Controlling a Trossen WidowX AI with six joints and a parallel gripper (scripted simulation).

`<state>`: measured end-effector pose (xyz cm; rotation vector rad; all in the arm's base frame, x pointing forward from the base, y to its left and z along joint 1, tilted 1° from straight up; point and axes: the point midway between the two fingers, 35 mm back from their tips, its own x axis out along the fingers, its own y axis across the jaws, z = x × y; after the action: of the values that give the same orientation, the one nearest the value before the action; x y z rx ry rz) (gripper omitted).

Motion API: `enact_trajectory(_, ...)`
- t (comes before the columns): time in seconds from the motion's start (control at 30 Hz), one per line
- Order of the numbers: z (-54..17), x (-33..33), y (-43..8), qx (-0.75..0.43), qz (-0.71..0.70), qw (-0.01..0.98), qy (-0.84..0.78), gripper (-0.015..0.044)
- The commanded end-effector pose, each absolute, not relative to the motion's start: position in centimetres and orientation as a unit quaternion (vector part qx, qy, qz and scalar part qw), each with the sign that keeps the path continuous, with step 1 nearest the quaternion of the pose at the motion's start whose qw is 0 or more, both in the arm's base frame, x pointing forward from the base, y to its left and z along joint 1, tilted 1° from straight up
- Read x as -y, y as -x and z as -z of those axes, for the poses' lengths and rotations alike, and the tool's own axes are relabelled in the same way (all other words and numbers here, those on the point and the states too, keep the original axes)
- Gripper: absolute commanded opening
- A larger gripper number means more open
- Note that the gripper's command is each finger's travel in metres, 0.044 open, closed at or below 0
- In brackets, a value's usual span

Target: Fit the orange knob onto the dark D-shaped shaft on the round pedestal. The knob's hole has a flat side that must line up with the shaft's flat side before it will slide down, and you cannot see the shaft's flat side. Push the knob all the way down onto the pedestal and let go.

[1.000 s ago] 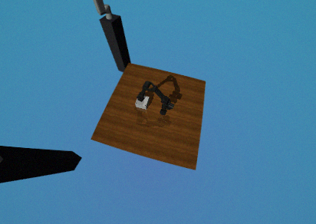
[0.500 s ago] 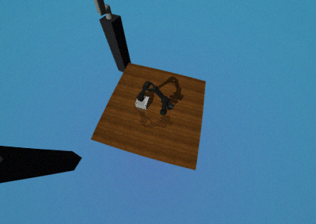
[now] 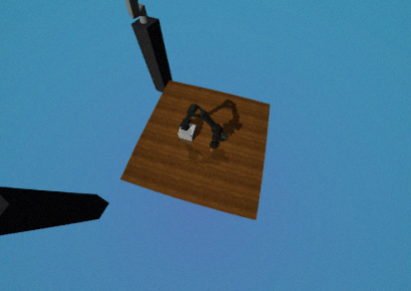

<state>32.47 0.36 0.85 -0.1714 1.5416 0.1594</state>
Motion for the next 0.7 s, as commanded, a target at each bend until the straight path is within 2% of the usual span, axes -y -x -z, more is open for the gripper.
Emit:
enact_trajectory(0.0,-1.13,-0.35,-32.42,-0.696,-0.072,0.71,0.078,0.0)
enact_trajectory(0.33,-1.33,-0.35,-32.49,-0.686,-0.141,0.699,0.148,0.0)
enact_trajectory(0.67,-1.22,-0.32,-33.07,-0.685,-0.144,0.698,0.152,0.0)
